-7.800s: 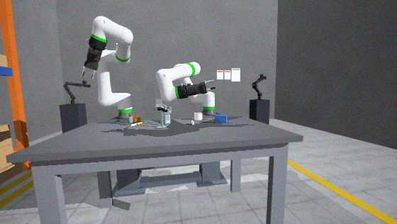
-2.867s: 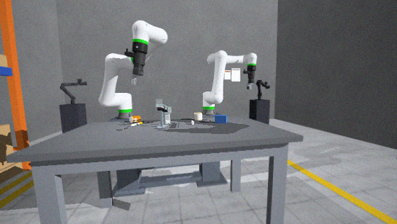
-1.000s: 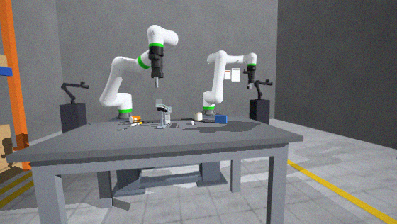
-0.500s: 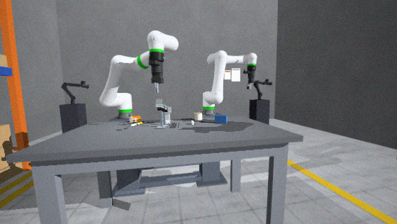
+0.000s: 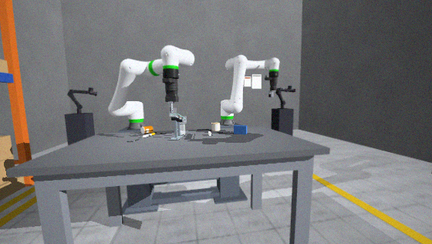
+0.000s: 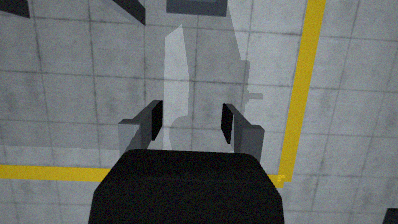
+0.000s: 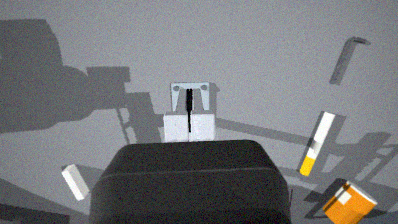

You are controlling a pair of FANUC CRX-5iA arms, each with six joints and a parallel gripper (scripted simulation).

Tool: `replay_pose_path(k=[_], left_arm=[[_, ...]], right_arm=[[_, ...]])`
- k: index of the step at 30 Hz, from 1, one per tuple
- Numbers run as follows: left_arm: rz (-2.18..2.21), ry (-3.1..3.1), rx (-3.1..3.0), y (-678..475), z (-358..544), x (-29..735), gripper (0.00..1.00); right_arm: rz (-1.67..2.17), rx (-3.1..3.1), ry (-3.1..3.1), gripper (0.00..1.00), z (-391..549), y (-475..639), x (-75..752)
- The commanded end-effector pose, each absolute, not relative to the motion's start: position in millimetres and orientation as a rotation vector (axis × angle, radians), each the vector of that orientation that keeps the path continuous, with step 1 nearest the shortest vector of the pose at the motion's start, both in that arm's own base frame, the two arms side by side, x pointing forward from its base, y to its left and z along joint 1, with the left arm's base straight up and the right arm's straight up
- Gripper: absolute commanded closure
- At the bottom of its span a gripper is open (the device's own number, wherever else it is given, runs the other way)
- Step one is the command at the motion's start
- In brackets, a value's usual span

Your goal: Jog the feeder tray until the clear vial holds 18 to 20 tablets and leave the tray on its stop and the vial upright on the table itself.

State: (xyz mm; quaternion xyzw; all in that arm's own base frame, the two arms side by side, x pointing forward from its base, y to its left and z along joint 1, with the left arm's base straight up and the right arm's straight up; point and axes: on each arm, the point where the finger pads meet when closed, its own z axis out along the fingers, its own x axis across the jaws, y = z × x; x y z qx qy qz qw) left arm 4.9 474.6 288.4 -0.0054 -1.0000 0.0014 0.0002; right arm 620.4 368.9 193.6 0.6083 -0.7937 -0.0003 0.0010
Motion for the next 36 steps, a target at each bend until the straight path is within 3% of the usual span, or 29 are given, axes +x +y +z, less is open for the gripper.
replay_pose_path(k=[1,36], left_arm=[[0.0,-3.142,-0.017,475,290,5,0.0],[0.0,-3.142,-0.017,475,290,5,0.0]], right_arm=[[0.001,1.913,-2.495,1.0,190,369,621],[0.001,1.913,-2.495,1.0,186,373,608]])
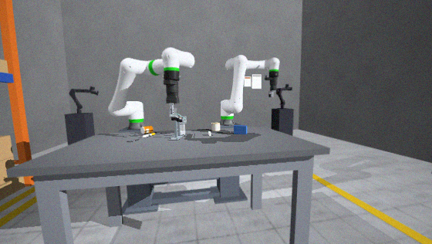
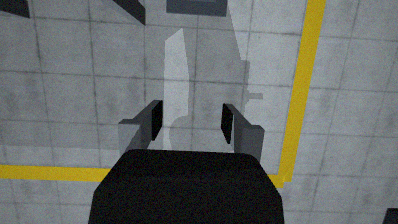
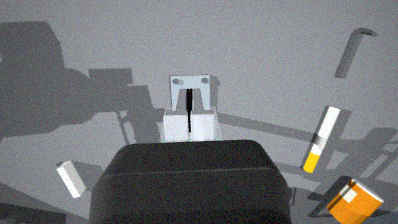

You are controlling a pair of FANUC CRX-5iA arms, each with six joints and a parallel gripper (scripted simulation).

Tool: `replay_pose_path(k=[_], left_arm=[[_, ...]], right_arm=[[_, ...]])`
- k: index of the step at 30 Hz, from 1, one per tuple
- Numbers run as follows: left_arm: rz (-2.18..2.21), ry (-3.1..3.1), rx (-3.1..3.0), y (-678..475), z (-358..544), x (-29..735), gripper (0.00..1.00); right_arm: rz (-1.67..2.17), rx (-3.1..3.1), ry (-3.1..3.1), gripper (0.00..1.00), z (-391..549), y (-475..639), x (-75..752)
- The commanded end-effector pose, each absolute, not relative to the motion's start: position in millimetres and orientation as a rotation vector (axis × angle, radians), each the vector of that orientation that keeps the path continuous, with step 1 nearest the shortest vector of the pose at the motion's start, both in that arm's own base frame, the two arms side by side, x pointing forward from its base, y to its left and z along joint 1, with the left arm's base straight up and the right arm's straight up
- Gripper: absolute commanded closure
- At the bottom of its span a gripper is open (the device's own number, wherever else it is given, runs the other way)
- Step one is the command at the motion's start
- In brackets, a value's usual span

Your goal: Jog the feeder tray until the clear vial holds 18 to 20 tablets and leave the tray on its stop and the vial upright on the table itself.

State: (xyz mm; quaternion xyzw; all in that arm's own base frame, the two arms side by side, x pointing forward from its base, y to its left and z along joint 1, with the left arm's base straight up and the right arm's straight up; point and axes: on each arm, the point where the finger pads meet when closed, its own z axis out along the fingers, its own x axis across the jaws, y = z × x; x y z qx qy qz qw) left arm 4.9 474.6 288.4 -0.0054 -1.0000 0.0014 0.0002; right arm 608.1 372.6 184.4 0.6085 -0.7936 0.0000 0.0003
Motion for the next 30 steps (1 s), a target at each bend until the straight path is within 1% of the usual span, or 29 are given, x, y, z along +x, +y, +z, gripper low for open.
replay_pose_path(k=[1,20,30], left_arm=[[0.0,-3.142,-0.017,475,290,5,0.0],[0.0,-3.142,-0.017,475,290,5,0.0],[0.0,-3.142,-0.017,475,290,5,0.0]], right_arm=[[0.001,1.913,-2.495,1.0,186,373,608],[0.001,1.913,-2.495,1.0,185,374,605],[0.001,1.913,-2.495,1.0,190,369,624]])
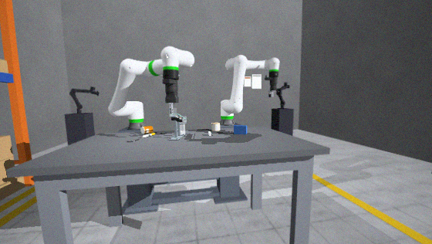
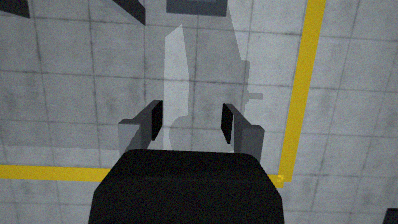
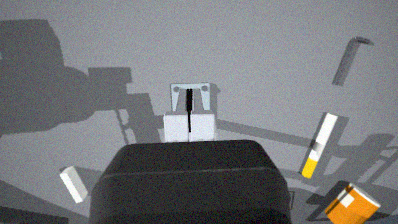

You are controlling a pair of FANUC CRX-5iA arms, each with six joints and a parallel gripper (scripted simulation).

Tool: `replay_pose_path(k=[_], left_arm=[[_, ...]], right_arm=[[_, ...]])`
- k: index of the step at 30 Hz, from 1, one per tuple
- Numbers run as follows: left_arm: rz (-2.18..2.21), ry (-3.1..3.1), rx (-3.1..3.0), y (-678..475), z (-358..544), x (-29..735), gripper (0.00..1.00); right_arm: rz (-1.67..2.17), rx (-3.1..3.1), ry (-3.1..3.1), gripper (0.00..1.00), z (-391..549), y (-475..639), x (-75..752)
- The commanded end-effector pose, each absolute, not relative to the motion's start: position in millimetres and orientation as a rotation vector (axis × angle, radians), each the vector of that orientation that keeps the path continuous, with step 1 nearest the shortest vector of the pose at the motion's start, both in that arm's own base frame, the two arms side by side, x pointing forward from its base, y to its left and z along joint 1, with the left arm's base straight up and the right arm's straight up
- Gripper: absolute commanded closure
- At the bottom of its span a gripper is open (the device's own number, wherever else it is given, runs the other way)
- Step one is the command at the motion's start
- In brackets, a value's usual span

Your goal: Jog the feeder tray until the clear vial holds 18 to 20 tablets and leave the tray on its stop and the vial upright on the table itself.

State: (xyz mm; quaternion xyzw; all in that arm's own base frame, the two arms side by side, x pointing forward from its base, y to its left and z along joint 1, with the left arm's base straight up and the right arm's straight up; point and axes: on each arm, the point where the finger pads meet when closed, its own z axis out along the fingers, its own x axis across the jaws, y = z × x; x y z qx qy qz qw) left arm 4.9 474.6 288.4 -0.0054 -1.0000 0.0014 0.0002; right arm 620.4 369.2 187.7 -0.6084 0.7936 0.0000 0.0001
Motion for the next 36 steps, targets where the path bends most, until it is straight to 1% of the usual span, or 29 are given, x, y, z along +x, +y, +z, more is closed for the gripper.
replay_pose_path(k=[1,16,36], left_arm=[[0.0,-3.142,-0.017,475,290,5,0.0],[0.0,-3.142,-0.017,475,290,5,0.0],[0.0,-3.142,-0.017,475,290,5,0.0]], right_arm=[[-0.001,-1.91,2.492,1.0,190,368,625],[-0.001,-1.91,2.492,1.0,190,369,624],[-0.001,-1.91,2.492,1.0,184,374,602]])
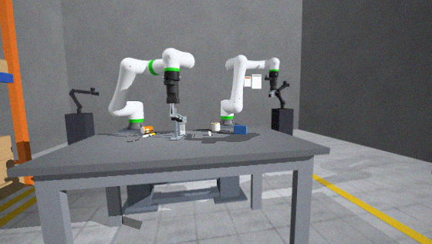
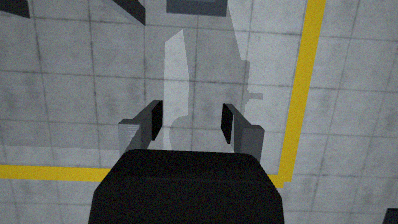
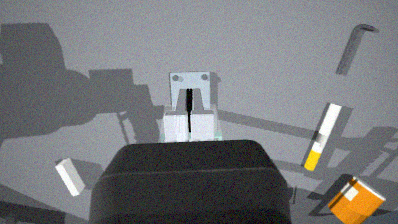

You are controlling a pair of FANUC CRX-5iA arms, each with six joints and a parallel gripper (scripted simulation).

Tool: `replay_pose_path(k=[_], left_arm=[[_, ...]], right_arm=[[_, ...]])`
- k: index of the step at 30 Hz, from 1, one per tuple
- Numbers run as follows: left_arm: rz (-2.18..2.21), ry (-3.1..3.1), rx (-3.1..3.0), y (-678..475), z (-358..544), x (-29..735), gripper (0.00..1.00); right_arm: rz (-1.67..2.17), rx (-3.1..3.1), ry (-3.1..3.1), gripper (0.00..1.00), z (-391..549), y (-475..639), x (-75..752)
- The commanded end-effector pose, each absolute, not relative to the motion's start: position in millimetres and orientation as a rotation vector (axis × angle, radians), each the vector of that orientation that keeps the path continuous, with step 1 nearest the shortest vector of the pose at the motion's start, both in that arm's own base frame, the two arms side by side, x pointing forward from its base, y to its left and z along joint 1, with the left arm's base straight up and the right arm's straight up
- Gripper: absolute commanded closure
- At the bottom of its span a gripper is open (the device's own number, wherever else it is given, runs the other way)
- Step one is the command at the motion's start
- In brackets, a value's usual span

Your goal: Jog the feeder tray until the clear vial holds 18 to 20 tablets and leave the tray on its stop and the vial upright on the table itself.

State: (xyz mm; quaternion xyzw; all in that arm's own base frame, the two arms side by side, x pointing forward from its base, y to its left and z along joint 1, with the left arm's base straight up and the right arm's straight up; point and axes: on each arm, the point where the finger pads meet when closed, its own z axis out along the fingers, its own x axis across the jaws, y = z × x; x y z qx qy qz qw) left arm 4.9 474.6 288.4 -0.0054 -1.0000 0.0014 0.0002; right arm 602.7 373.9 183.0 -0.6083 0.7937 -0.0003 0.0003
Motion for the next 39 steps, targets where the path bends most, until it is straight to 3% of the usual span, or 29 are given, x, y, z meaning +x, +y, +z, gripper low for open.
replay_pose_path(k=[1,39], left_arm=[[0.0,-3.142,-0.017,475,290,5,0.0],[0.0,-3.142,-0.017,475,290,5,0.0]], right_arm=[[-0.001,-1.91,2.492,1.0,184,374,602],[-0.001,-1.91,2.492,1.0,184,374,602]])
